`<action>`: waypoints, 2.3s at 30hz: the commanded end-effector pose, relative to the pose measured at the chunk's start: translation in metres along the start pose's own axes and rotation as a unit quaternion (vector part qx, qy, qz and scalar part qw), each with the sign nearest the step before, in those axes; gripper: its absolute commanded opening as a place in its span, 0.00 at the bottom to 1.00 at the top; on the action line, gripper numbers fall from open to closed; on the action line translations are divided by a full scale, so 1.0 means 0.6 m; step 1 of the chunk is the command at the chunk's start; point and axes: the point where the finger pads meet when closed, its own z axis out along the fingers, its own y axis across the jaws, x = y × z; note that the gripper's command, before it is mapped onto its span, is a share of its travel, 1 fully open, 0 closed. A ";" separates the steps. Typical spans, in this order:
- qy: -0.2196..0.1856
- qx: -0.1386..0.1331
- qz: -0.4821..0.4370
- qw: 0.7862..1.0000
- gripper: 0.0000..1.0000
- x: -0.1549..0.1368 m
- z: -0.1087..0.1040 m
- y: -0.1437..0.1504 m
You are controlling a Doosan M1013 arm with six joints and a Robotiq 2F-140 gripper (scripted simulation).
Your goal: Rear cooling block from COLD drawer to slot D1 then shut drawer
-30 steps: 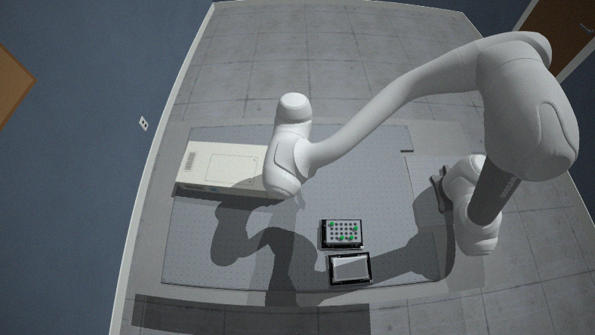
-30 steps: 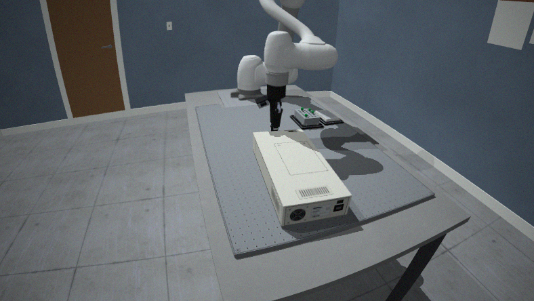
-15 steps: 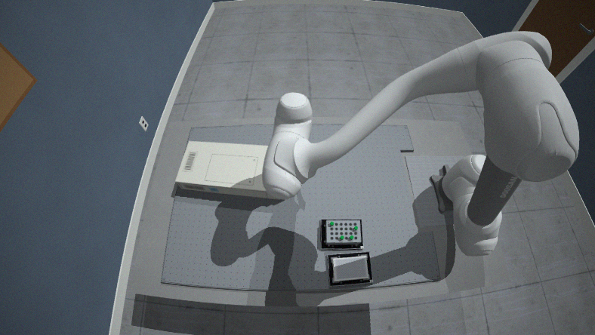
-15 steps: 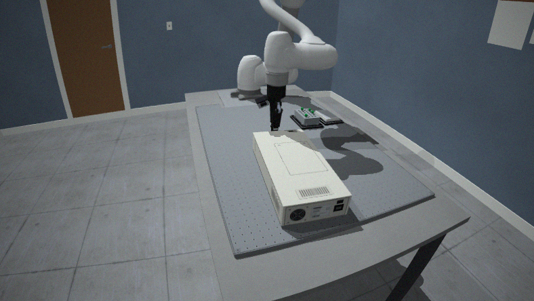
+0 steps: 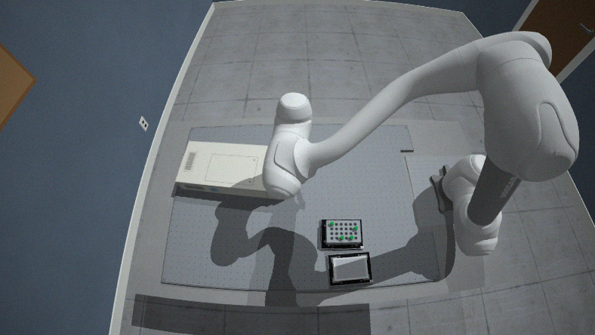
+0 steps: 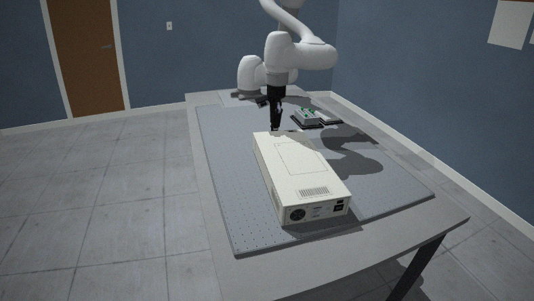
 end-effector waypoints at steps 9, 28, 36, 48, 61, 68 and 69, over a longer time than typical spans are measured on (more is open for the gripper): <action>0.000 0.001 0.000 1.000 0.10 0.000 -0.002 -0.001; 0.000 0.001 0.000 1.000 0.10 0.000 -0.002 0.019; 0.000 0.001 0.000 1.000 0.10 0.000 -0.002 0.032; 0.000 0.001 0.000 1.000 0.10 0.000 -0.002 0.055; 0.000 0.001 0.000 1.000 0.10 0.000 -0.001 0.072; 0.000 0.001 0.000 1.000 0.10 0.000 -0.001 0.072; 0.000 0.001 0.000 1.000 0.10 0.000 -0.004 0.072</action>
